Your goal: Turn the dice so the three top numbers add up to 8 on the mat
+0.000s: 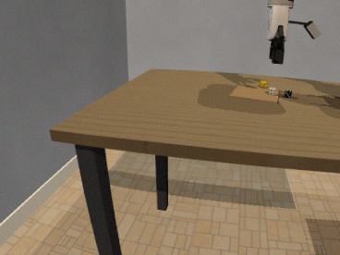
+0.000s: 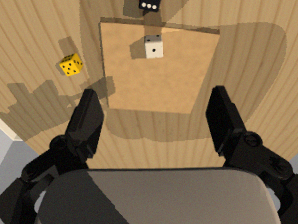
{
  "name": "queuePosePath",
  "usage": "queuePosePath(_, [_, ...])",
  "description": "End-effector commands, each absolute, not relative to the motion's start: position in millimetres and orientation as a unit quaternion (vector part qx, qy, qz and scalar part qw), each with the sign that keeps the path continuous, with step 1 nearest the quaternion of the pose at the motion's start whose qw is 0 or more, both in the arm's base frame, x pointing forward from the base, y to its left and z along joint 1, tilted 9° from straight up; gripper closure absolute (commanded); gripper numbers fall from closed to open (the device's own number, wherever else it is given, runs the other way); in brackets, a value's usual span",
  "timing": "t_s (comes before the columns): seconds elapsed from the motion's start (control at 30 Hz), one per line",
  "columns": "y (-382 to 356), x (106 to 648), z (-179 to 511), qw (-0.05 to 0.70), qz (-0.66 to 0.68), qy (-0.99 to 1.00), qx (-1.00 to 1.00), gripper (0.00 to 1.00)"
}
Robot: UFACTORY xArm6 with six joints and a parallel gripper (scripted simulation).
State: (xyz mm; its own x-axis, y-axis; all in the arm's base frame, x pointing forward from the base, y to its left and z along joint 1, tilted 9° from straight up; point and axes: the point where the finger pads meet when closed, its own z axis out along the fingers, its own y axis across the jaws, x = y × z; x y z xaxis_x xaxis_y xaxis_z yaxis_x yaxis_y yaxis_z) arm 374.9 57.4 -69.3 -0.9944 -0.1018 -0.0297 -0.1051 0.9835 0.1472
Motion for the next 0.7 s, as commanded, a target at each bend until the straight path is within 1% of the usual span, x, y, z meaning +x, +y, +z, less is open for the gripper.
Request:
queuePosePath(0.0, [55.8, 377.2, -69.0, 0.010, 0.075, 0.997, -0.024, 0.00])
queuePosePath(0.17, [53.1, 378.7, -69.9, 0.007, 0.075, 0.997, 0.019, 0.00])
queuePosePath(0.67, [35.5, 387.9, -75.9, -0.014, 0.074, 0.953, 0.294, 0.00])
